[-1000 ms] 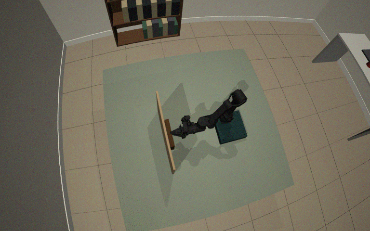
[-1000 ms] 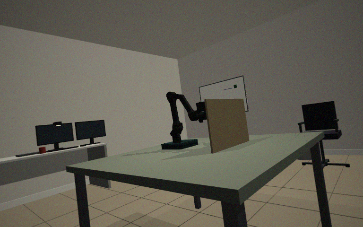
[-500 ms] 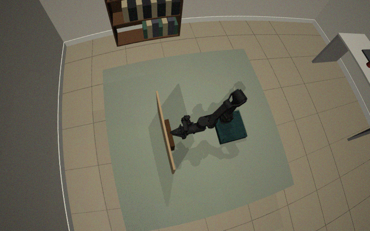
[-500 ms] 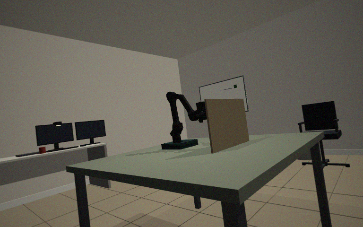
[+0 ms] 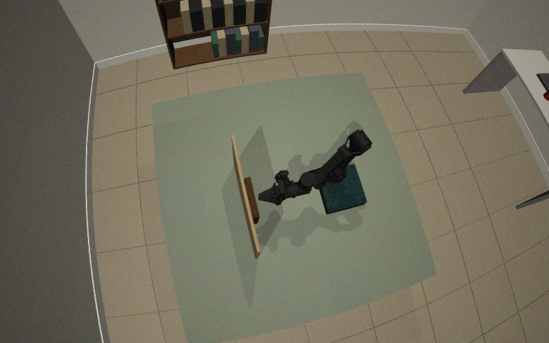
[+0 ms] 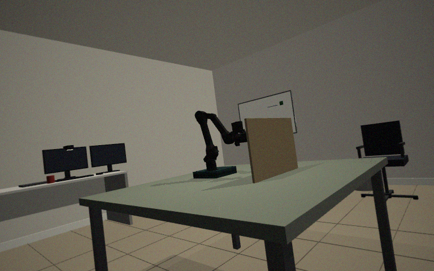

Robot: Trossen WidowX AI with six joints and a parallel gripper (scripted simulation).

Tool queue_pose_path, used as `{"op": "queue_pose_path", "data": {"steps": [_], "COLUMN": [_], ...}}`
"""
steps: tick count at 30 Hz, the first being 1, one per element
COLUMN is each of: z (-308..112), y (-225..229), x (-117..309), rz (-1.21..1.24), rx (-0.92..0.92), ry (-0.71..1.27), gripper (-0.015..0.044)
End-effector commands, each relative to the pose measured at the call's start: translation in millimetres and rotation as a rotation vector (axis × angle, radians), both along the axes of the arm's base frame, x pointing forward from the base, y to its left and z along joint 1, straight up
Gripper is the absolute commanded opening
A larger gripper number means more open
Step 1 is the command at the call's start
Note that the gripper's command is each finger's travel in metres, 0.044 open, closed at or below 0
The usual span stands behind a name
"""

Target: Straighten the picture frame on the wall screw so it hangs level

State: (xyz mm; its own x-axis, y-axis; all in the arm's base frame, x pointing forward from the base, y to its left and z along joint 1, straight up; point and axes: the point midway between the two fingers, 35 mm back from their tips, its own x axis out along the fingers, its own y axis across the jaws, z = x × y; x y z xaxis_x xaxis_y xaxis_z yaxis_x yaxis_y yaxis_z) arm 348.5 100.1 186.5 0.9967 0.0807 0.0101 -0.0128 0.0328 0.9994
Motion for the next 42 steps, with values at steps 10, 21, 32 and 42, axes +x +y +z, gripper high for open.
{"op": "queue_pose_path", "data": {"steps": [10,21,32,42], "z": [-11,16,24,24], "y": [-9,16,7,7], "x": [-75,-128,-166,-166], "rz": [0.002,0.005,0.001,0.001], "rx": [-0.122,-0.22,-0.298,-0.298], "ry": [-0.011,-0.015,-0.016,-0.016], "gripper": [0.026,0.026,0.026,0.026]}}
